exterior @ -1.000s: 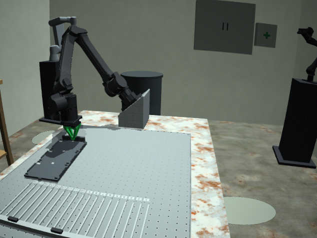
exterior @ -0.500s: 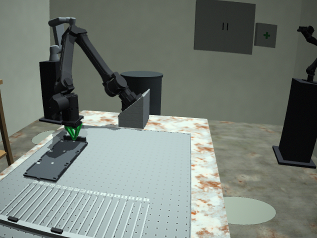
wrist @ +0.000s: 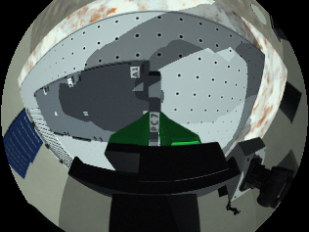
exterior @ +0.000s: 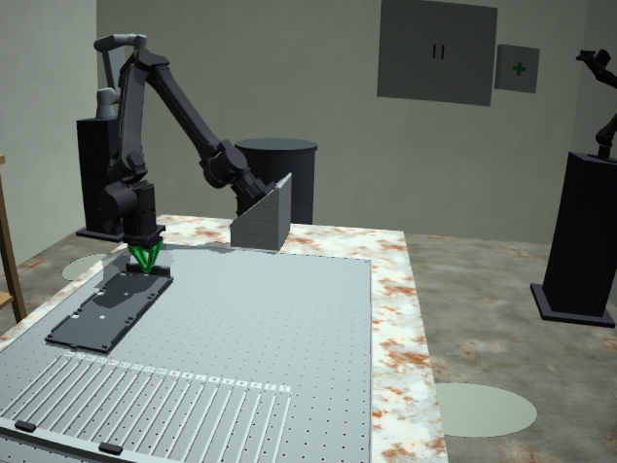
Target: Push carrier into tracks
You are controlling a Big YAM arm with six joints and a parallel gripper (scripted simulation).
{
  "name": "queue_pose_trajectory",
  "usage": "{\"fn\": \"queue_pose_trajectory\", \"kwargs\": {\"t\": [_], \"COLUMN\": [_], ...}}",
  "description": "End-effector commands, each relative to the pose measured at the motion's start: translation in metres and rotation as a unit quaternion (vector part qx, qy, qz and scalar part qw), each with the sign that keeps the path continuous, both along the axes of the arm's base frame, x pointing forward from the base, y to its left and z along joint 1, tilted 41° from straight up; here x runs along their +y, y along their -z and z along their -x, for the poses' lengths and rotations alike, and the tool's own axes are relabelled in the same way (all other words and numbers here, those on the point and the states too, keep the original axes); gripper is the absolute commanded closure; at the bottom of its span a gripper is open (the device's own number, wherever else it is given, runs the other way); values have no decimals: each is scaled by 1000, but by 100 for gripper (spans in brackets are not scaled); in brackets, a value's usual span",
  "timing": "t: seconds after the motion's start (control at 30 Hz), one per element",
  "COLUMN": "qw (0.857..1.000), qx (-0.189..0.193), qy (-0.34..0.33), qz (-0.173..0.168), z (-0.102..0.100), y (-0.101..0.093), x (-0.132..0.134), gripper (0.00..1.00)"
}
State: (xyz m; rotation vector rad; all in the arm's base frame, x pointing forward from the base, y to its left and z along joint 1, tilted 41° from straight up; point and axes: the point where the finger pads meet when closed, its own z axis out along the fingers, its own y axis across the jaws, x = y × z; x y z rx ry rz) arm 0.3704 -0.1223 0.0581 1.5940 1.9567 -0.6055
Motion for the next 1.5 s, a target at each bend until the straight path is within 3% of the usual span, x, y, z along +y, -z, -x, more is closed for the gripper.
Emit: {"fn": "queue_pose_trajectory", "kwargs": {"t": [0.0, 1.47], "qw": [1000, 1000], "qx": [1, 10], "qy": [-7, -16], "qz": [-1, -1], "z": [-2, 6], "y": [8, 25], "x": [12, 31], "gripper": [100, 100]}}
